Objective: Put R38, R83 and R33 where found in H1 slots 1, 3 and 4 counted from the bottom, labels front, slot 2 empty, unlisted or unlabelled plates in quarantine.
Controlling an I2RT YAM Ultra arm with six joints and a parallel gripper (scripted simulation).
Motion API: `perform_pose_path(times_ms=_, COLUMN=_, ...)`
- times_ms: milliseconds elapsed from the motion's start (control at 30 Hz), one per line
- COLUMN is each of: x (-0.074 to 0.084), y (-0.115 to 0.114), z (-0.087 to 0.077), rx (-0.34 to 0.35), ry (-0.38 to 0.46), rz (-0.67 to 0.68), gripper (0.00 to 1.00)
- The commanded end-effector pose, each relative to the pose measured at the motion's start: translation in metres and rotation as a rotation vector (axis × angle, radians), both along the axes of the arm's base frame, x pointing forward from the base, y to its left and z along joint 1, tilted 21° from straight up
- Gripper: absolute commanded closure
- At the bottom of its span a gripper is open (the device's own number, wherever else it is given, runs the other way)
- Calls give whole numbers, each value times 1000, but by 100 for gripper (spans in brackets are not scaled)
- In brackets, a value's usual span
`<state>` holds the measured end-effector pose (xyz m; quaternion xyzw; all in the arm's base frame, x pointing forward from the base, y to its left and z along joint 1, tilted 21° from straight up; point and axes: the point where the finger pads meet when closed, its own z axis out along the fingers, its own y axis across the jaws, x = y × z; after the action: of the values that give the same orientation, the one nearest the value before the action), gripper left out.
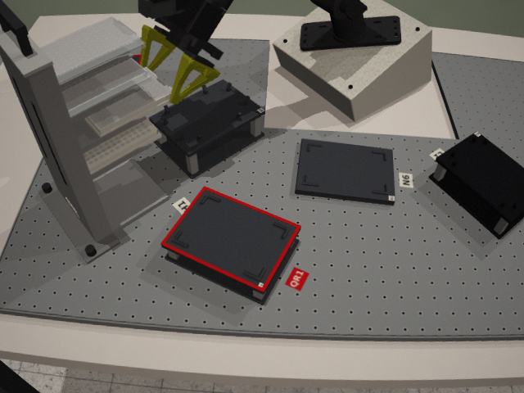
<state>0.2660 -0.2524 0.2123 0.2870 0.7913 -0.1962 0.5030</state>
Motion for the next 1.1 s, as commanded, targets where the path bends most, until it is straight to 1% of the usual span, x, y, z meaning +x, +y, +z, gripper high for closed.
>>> perform_pose_path(times_ms=0, x=-8, y=5, z=3, rx=-10, ry=-5, rz=2, gripper=15)
perform_pose_path(times_ms=100, x=-9, y=6, z=2, rx=-10, ry=-4, rz=1, gripper=15)
perform_pose_path(times_ms=133, x=-7, y=5, z=17, rx=-33, ry=-26, rz=5, gripper=15)
perform_pose_path(times_ms=167, x=-11, y=8, z=2, rx=-11, ry=-6, rz=3, gripper=15)
perform_pose_path(times_ms=600, x=-23, y=18, z=-6, rx=-10, ry=-4, rz=1, gripper=15)
perform_pose_path(times_ms=667, x=-23, y=18, z=-6, rx=-10, ry=-4, rz=1, gripper=15)
perform_pose_path(times_ms=700, x=-21, y=16, z=12, rx=-37, ry=-30, rz=4, gripper=15)
perform_pose_path(times_ms=733, x=-24, y=19, z=-2, rx=-17, ry=-11, rz=2, gripper=15)
perform_pose_path(times_ms=767, x=-26, y=20, z=-7, rx=-10, ry=-4, rz=1, gripper=15)
perform_pose_path(times_ms=1000, x=-32, y=25, z=-9, rx=-12, ry=-7, rz=1, gripper=15)
perform_pose_path(times_ms=1067, x=-34, y=27, z=-12, rx=-9, ry=-4, rz=1, gripper=15)
